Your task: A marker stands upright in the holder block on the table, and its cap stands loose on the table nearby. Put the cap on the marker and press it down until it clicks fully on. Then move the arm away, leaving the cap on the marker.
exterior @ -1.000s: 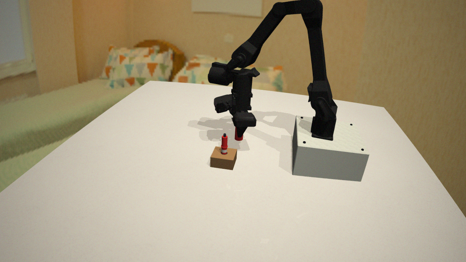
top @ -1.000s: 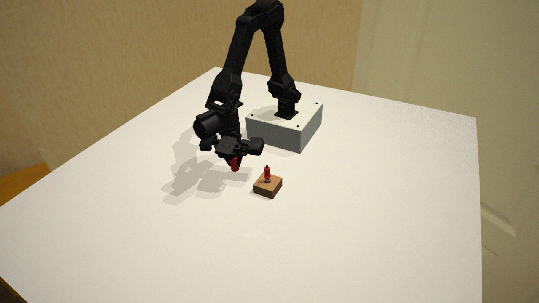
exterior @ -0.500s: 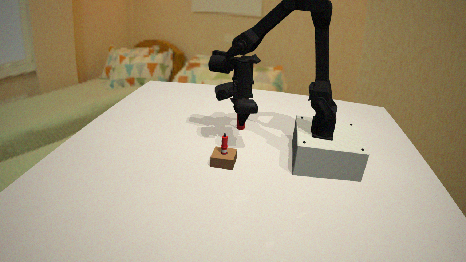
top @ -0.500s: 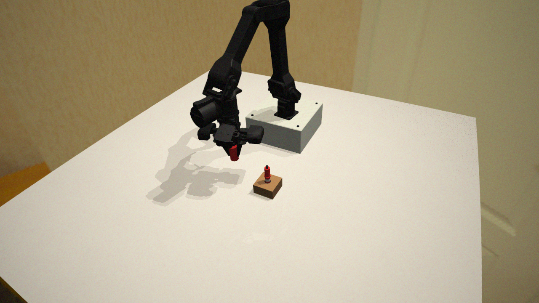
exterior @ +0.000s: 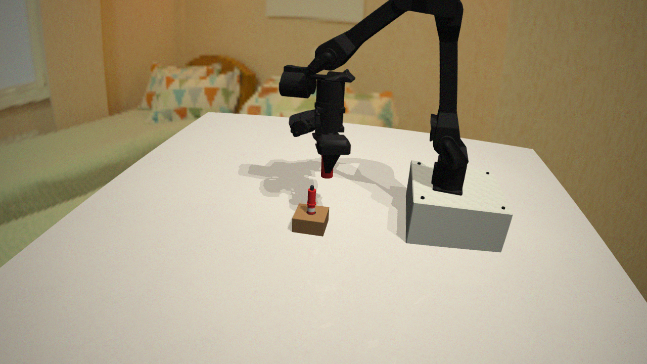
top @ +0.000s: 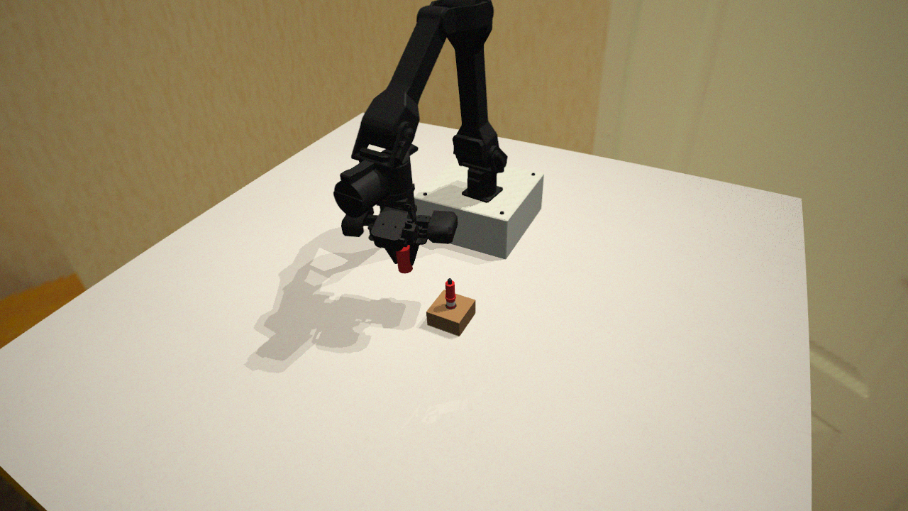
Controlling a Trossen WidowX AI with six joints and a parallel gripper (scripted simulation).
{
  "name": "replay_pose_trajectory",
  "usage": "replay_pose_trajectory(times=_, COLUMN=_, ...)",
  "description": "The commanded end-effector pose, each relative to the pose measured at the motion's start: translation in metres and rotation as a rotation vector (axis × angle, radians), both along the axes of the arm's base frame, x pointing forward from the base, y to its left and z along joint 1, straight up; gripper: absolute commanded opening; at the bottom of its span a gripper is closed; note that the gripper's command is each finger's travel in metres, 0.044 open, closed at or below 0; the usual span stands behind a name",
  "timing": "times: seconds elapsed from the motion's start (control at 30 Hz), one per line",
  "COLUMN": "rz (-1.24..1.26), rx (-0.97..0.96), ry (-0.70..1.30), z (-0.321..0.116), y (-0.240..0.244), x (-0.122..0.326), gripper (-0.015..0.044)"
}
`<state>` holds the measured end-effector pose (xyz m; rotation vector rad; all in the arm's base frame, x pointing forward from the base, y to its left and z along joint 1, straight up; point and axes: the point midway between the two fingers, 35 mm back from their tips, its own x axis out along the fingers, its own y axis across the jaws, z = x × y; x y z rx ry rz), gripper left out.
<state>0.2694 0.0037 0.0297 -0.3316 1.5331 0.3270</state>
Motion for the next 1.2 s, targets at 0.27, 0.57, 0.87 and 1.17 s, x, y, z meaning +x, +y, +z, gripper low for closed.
replay_pose_trajectory(times=0.27, rz=0.005, rx=0.010, ry=-0.016, z=0.016, y=0.037, x=0.006, gripper=0.0000)
replay_pose_trajectory(times=0.57, rz=0.009, rx=0.012, ry=-0.016, z=0.027, y=0.063, x=0.006, gripper=0.0000)
replay_pose_trajectory(times=0.87, rz=0.004, rx=0.009, ry=-0.009, z=0.038, y=0.090, x=0.003, gripper=0.0000)
replay_pose_trajectory(times=1.17, rz=0.002, rx=0.007, ry=-0.007, z=0.037, y=0.100, x=0.001, gripper=0.0000)
